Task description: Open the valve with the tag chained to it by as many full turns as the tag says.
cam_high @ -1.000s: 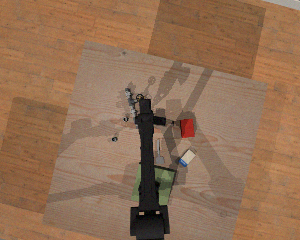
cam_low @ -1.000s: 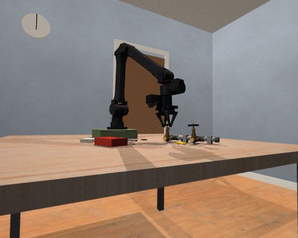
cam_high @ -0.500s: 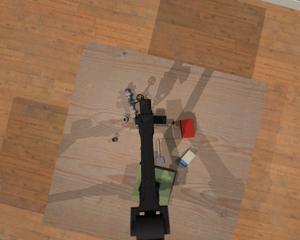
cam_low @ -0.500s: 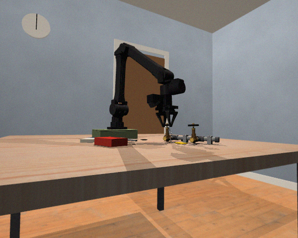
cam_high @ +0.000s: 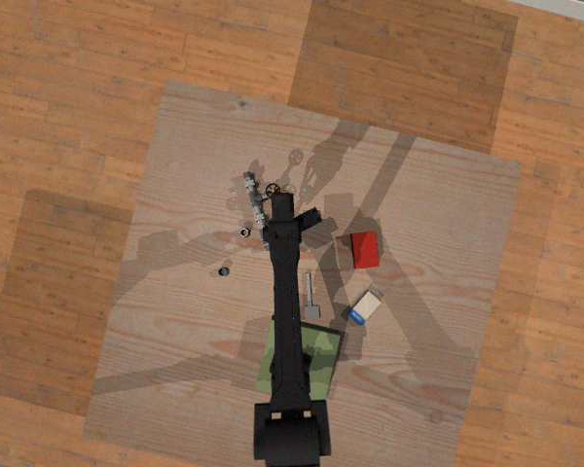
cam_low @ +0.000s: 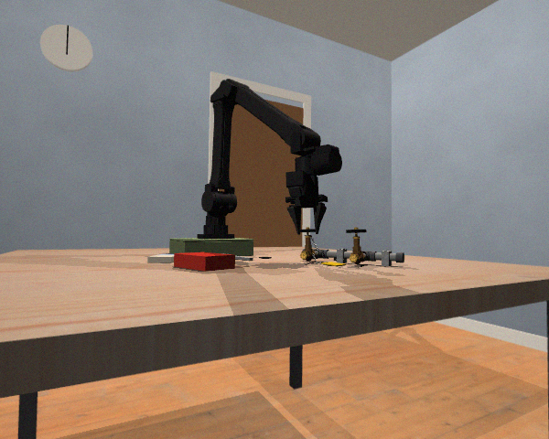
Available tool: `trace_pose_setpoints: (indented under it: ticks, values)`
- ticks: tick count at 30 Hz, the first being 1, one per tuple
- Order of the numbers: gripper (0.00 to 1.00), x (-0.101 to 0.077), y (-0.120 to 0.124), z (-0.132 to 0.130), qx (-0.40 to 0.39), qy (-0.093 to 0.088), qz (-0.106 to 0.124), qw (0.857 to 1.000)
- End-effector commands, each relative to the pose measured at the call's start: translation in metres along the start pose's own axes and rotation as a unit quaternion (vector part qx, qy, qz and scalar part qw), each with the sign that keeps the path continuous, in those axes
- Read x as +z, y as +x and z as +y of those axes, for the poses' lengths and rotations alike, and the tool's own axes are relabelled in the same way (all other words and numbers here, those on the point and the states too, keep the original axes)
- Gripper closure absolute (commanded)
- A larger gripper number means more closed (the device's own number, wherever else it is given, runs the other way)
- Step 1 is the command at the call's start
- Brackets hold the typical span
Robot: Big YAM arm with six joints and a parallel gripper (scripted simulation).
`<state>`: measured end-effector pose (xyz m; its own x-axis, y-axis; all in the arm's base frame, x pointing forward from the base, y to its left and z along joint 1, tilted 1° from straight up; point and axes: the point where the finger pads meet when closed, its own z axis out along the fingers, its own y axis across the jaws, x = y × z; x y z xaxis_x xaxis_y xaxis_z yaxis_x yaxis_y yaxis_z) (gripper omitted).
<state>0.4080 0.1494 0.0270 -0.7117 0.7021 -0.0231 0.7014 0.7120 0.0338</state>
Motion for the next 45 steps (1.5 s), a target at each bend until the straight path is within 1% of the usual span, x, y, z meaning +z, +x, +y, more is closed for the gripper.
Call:
trace_pose_setpoints:
  ticks: [1,4,6,9,13,16,18,19,22,26,30,33,35,36,39,41,43,45]
  values:
    - [1.00,-0.0136,-0.0040,0.0107,-0.119,-0.014,-0.006,0.993]
    - [1.00,-0.0137,-0.0045,0.0106,-0.212,-0.014,-0.007,0.977]
    - [1.00,-0.0137,-0.0045,0.0106,-0.276,-0.013,-0.008,0.961]
    - [1.00,-0.0137,-0.0047,0.0105,-0.352,-0.011,-0.008,0.936]
    - [1.00,-0.0138,-0.0049,0.0105,-0.449,-0.009,-0.009,0.894]
    - [1.00,-0.0138,-0.0051,0.0105,-0.518,-0.008,-0.010,0.855]
    - [1.00,-0.0138,-0.0051,0.0105,-0.518,-0.008,-0.010,0.855]
    - [1.00,-0.0138,-0.0052,0.0104,-0.574,-0.008,-0.011,0.819]
    - [1.00,-0.0138,-0.0053,0.0104,-0.636,-0.007,-0.011,0.771]
    - [1.00,-0.0138,-0.0054,0.0103,-0.714,-0.005,-0.011,0.700]
    - [1.00,-0.0138,-0.0056,0.0102,-0.784,-0.004,-0.012,0.620]
    - [1.00,-0.0138,-0.0057,0.0101,-0.831,-0.004,-0.013,0.556]
    - [1.00,-0.0138,-0.0057,0.0101,-0.831,-0.004,-0.013,0.556]
    - [1.00,-0.0137,-0.0058,0.0100,-0.864,-0.004,-0.015,0.503]
    - [1.00,-0.0137,-0.0058,0.0100,-0.887,-0.003,-0.015,0.462]
    - [1.00,-0.0137,-0.0057,0.0100,-0.898,-0.003,-0.015,0.440]
    - [1.00,-0.0137,-0.0058,0.0099,-0.907,-0.003,-0.015,0.422]
    - [1.00,-0.0136,-0.0058,0.0099,-0.913,-0.002,-0.015,0.408]
